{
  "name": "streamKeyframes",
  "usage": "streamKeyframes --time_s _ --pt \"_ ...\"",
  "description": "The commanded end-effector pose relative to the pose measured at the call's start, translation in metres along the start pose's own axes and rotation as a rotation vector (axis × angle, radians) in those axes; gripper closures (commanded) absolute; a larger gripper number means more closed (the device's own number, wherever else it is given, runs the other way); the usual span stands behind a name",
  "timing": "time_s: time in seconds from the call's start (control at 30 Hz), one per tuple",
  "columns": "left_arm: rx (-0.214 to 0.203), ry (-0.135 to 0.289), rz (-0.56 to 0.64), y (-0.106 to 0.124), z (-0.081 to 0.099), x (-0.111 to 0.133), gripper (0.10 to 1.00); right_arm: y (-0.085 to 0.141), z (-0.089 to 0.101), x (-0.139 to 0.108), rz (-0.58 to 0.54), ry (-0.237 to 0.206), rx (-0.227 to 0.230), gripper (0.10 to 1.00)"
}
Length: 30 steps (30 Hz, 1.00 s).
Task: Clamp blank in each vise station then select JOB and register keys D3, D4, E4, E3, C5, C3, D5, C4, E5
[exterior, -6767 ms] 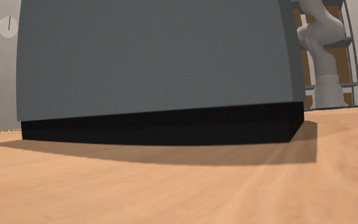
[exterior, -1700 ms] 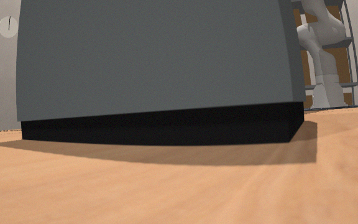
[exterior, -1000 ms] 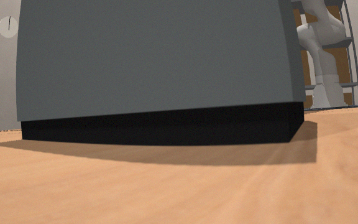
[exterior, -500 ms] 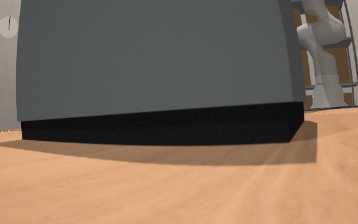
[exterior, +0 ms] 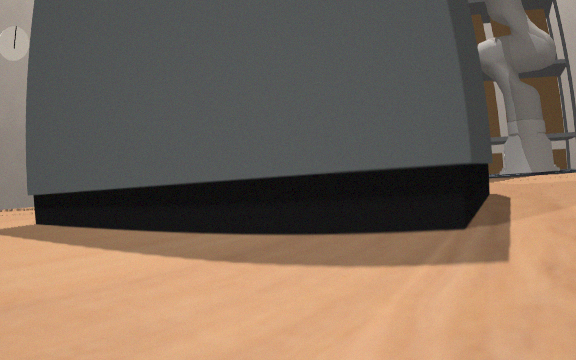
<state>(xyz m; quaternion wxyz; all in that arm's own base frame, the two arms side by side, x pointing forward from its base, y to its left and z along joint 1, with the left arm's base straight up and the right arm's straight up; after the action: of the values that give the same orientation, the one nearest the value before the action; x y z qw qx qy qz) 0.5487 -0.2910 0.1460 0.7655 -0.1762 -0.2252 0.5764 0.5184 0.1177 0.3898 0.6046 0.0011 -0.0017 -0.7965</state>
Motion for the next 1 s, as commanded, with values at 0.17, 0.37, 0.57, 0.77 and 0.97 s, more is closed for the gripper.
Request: streamKeyframes --time_s 0.17,0.37,0.57,0.77,0.97 --pt "-0.004 0.002 0.013 -0.0009 -0.0061 -0.0006 0.999 0.0 0.0001 0.0 0.0 0.0 0.0 0.098" --pt "-0.004 0.002 0.013 -0.0009 -0.0096 -0.0006 0.999 0.0 0.0001 0.0 0.0 0.0 0.0 0.098" --pt "-0.004 0.002 0.013 -0.0009 -0.0096 -0.0006 0.999 0.0 0.0001 0.0 0.0 0.0 0.0 0.098" --pt "-0.004 0.002 0.013 -0.0009 -0.0096 -0.0006 0.999 0.0 0.0001 0.0 0.0 0.0 0.0 0.098" --pt "-0.004 0.002 0.013 -0.0009 -0.0097 -0.0006 0.999 0.0 0.0001 0.0 0.0 0.0 0.0 0.098"
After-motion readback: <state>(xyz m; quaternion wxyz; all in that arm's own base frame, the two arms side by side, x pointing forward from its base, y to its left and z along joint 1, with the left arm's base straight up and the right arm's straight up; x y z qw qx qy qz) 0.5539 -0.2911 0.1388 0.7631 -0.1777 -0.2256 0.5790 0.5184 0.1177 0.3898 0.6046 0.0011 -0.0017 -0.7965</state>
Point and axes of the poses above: on each arm, the point where the finger pads meet when closed, its own z axis back along the fingers, its own y axis across the jaws, x = y × z, the point moved 1 cm from there along z, back along the fingers, and after that the axes turned 14 degrees about -z, right-handed, at the moved point
